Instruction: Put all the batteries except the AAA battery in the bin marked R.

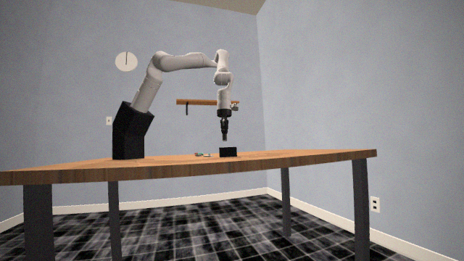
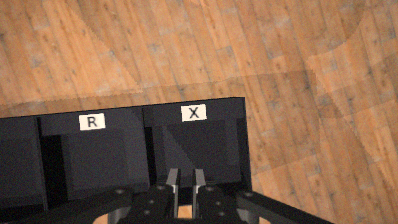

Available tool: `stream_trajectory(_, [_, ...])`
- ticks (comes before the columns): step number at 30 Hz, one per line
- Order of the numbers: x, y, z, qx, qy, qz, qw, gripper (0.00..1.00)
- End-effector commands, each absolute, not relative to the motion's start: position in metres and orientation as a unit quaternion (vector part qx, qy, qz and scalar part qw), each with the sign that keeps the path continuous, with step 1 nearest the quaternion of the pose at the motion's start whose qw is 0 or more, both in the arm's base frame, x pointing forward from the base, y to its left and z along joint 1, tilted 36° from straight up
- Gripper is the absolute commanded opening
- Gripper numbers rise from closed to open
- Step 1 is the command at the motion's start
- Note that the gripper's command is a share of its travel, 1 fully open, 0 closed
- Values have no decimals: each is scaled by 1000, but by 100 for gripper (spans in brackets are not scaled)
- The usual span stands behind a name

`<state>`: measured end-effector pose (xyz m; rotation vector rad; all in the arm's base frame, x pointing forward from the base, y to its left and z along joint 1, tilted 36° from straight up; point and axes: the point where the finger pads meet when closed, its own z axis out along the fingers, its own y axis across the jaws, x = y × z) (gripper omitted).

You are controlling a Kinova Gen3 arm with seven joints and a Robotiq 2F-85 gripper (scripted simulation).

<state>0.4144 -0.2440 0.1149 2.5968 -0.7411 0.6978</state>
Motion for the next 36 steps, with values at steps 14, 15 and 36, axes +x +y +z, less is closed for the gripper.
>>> stream_trajectory(14, [415, -251, 101, 926, -216, 249, 186, 9])
stream_trajectory(15, [416, -253, 99, 926, -216, 249, 186, 9])
stream_trajectory(36, [433, -272, 64, 926, -216, 249, 186, 9])
